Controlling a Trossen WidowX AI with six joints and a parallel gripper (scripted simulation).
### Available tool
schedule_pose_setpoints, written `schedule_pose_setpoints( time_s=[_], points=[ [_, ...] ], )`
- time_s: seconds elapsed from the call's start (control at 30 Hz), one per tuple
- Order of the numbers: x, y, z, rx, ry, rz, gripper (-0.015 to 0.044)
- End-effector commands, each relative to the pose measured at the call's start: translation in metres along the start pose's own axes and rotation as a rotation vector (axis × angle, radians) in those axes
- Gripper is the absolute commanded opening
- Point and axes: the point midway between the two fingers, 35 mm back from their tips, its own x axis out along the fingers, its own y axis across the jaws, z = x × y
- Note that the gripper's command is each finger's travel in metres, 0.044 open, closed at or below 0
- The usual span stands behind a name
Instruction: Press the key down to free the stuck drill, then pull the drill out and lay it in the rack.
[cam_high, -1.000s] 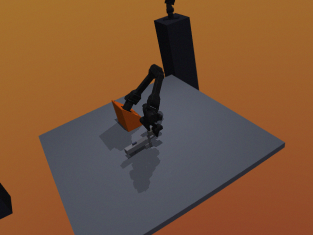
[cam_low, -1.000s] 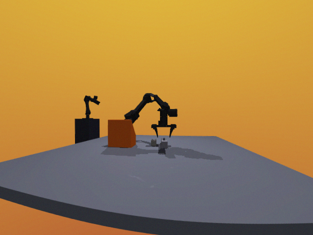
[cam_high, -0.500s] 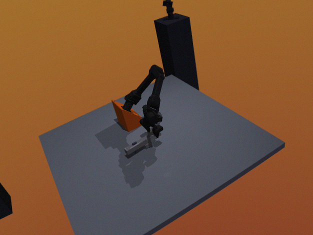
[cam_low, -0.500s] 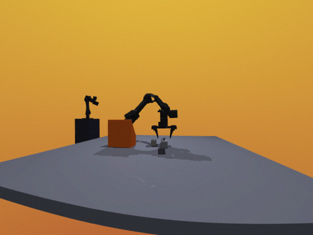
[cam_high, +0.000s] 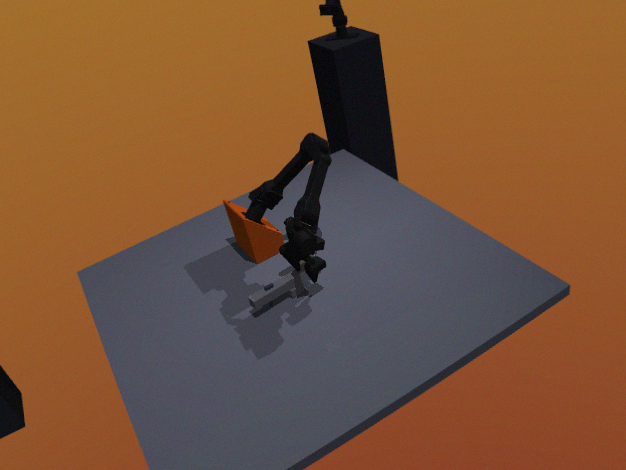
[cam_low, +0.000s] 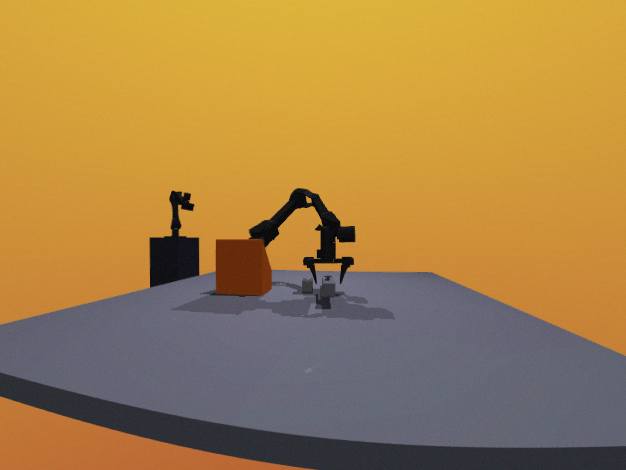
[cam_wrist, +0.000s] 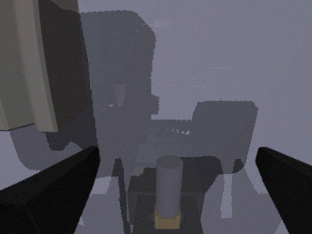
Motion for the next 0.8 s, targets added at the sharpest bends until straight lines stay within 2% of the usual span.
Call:
schedule_pose_setpoints(
  time_s=[0.0, 0.4, 0.77],
  points=[
    [0.007, 0.005, -0.001, 0.013, -0.007, 0.009, 0.0440],
    [0.019, 0.006, -0.004, 0.013, -0.009, 0.010, 0.0440],
    [0.017, 0.003, -0.004, 0.002, -0.003, 0.004, 0.0151]
  ],
)
